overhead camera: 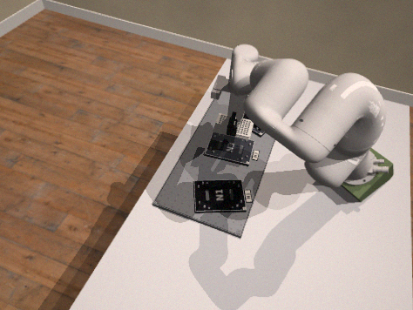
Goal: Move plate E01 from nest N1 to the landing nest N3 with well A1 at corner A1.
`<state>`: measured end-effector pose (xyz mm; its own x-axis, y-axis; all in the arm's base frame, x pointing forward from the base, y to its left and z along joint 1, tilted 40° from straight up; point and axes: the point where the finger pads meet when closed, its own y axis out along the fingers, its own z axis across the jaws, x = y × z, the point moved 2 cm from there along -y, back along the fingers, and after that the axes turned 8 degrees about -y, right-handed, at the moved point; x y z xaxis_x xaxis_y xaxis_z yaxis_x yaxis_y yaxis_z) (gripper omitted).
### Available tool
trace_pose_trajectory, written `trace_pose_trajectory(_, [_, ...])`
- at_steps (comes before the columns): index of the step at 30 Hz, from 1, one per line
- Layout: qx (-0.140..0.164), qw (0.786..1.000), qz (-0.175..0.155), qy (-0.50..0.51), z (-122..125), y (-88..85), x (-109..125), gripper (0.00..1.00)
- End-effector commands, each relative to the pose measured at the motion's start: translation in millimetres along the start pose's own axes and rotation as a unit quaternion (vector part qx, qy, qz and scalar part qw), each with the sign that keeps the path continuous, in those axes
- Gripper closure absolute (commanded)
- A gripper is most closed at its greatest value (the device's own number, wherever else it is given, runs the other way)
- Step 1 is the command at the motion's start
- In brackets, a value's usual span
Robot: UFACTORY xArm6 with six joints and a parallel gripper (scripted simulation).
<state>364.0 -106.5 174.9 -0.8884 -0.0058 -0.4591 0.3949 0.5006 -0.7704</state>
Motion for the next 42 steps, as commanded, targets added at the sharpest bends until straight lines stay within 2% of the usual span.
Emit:
trace_pose_trajectory(1, [0.001,1.0,0.001,0.0,0.8,-0.7,-0.8,1.0])
trace_pose_trajectory(14, [0.001,1.0,0.001,0.0,0.8,-0.7,-0.8,1.0])
trace_pose_trajectory(42, [0.001,1.0,0.001,0.0,0.8,42.7,-0.8,1.0])
